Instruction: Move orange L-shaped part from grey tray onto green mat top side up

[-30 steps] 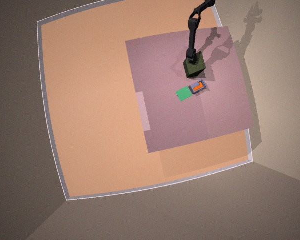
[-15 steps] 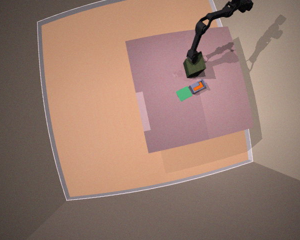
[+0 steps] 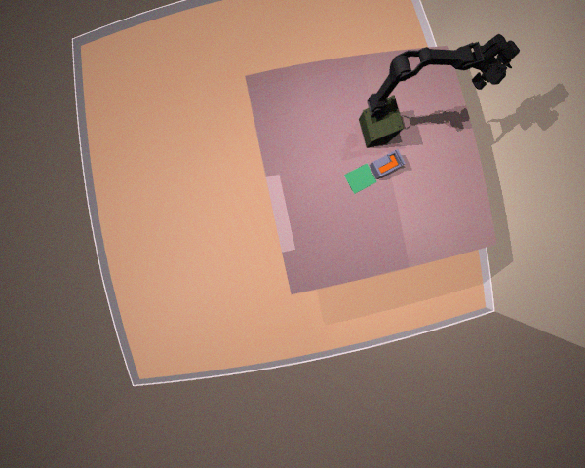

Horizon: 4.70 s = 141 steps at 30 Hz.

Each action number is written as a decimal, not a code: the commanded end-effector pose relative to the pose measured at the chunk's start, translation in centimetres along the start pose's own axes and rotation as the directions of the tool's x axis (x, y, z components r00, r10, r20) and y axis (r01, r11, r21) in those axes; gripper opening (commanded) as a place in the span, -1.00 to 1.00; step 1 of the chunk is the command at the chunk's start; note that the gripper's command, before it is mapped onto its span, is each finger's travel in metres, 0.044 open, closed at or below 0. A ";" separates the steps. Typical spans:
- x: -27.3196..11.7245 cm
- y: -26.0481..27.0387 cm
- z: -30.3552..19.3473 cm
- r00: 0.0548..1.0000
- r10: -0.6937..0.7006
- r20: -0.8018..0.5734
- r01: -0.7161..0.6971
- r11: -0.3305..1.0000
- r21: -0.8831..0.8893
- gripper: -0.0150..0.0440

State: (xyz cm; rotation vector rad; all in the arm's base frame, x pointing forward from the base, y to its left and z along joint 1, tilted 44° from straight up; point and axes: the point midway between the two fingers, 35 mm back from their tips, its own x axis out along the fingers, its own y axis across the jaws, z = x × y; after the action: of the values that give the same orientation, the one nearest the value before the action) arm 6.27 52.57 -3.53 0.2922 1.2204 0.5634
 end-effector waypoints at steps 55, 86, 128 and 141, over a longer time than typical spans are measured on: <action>-19.8 -52.0 10.8 0.193 -0.931 -0.309 0.879 0.304 -0.366 0.12; -19.2 -53.5 10.3 0.202 -0.929 -0.309 0.879 0.311 -0.362 0.12; -21.3 -43.6 13.9 0.207 -0.933 -0.294 0.879 0.309 -0.363 0.12; -22.3 -44.0 14.6 0.206 -0.933 -0.297 0.960 0.252 -0.126 0.46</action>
State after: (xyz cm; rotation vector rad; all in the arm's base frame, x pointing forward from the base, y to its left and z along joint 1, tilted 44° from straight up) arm 25.46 5.60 -3.55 -0.6613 1.5236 -0.5155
